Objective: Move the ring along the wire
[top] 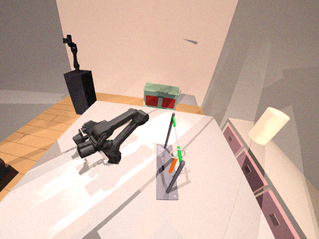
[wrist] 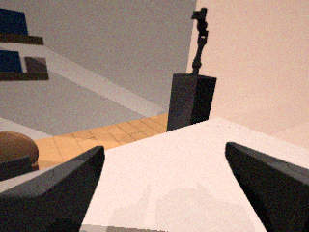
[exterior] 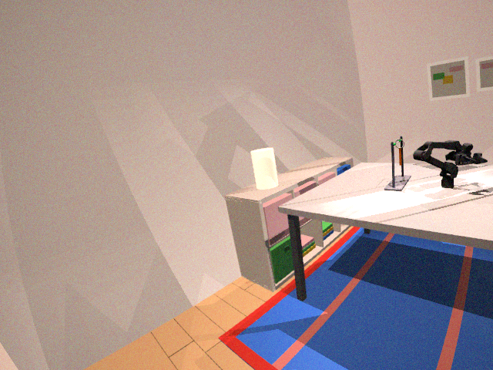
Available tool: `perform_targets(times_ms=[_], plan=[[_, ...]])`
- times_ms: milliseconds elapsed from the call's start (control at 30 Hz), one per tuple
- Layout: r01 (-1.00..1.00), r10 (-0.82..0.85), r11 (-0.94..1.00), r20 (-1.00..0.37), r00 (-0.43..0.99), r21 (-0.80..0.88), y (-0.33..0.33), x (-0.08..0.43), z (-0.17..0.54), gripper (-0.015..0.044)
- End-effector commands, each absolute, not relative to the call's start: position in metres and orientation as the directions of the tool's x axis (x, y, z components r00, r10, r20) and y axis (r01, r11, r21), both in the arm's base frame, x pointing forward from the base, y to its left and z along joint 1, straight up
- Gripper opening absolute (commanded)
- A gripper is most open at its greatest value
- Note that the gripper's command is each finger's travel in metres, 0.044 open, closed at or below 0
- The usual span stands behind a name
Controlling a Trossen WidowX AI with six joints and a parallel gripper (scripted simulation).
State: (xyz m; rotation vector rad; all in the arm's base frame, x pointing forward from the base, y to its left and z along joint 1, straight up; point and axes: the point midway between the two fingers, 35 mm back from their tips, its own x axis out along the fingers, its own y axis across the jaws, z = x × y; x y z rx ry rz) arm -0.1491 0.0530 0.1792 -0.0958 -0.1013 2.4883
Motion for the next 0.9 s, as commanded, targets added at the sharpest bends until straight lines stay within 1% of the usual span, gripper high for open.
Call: perform_targets(times_ms=[0, 100, 267, 433, 567, 700, 867], plan=[[-0.598, 0.604, -0.796, -0.05, -0.796, -0.097, 0.052, -0.149, 0.178, 0.0374], [-0.545, 0.556, -0.831, -0.136, -0.82, -0.112, 0.041, -0.154, 0.165, 0.0295], [-0.301, 0.333, -0.943, -0.39, -0.859, -0.142, -0.004, -0.16, 0.123, 0.0164], [0.041, 0.038, -0.992, -0.591, -0.806, -0.118, -0.061, -0.15, 0.088, 0.016], [0.345, -0.212, -0.937, -0.698, -0.684, -0.053, -0.108, -0.128, 0.069, 0.016], [0.63, -0.439, -0.776, -0.751, -0.493, 0.039, -0.15, -0.094, 0.058, 0.016], [0.891, -0.638, -0.432, -0.746, -0.192, 0.14, -0.191, -0.039, 0.052, 0.016]])
